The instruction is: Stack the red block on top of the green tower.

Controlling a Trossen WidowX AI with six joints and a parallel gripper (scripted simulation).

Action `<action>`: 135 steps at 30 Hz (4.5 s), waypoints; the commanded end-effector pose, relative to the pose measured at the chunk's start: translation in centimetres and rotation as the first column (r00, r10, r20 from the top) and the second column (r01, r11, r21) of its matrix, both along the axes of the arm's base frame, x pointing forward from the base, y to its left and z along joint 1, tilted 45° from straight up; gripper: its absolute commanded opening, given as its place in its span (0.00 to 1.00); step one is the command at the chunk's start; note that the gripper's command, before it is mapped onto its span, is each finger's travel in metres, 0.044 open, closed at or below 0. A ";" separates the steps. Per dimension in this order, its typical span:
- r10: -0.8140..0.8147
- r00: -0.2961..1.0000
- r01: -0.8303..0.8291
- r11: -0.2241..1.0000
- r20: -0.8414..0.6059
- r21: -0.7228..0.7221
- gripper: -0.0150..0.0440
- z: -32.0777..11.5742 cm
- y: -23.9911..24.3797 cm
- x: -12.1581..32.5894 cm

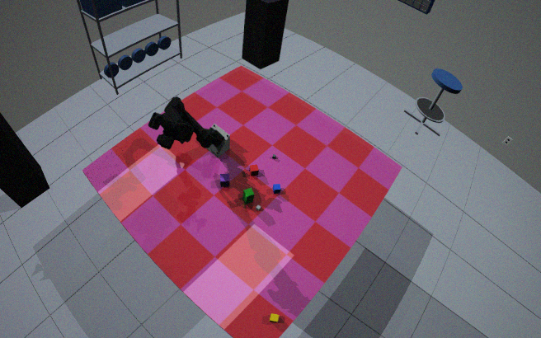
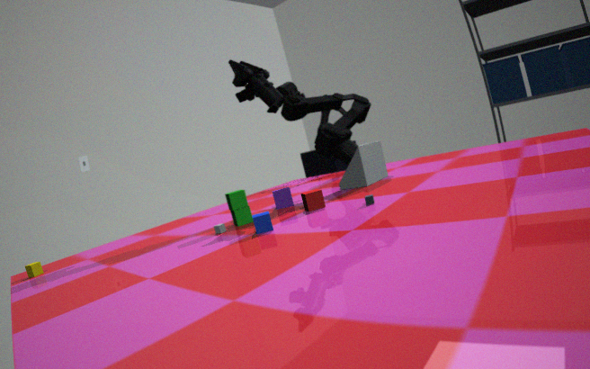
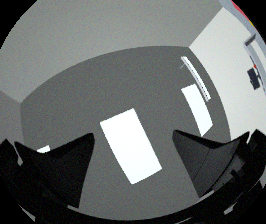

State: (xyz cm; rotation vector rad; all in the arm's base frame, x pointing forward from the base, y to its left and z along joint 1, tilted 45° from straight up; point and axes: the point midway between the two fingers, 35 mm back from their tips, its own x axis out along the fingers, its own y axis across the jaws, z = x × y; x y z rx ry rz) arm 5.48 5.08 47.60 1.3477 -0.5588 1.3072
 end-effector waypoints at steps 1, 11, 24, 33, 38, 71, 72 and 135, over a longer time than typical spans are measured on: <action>0.000 1.000 0.000 1.000 -0.007 0.003 0.98 0.0 0.0 0.2; -0.005 0.911 0.044 0.995 -0.412 0.085 1.00 -1.5 -1.1 11.6; -0.110 0.507 0.113 0.992 -0.855 -0.060 1.00 -11.1 1.3 24.3; -0.272 0.120 0.089 0.961 -0.955 -0.262 1.00 -20.3 3.3 28.6; -0.395 -0.086 0.023 0.917 -0.915 -0.398 1.00 -25.5 4.2 29.2; -0.888 -0.178 -0.867 -0.062 0.424 -0.494 1.00 -43.3 3.4 19.1; -0.882 -0.162 -0.874 -0.080 0.443 -0.479 1.00 -43.3 3.4 19.0; -0.878 -0.158 -0.875 -0.088 0.452 -0.475 1.00 -50.1 -3.3 19.4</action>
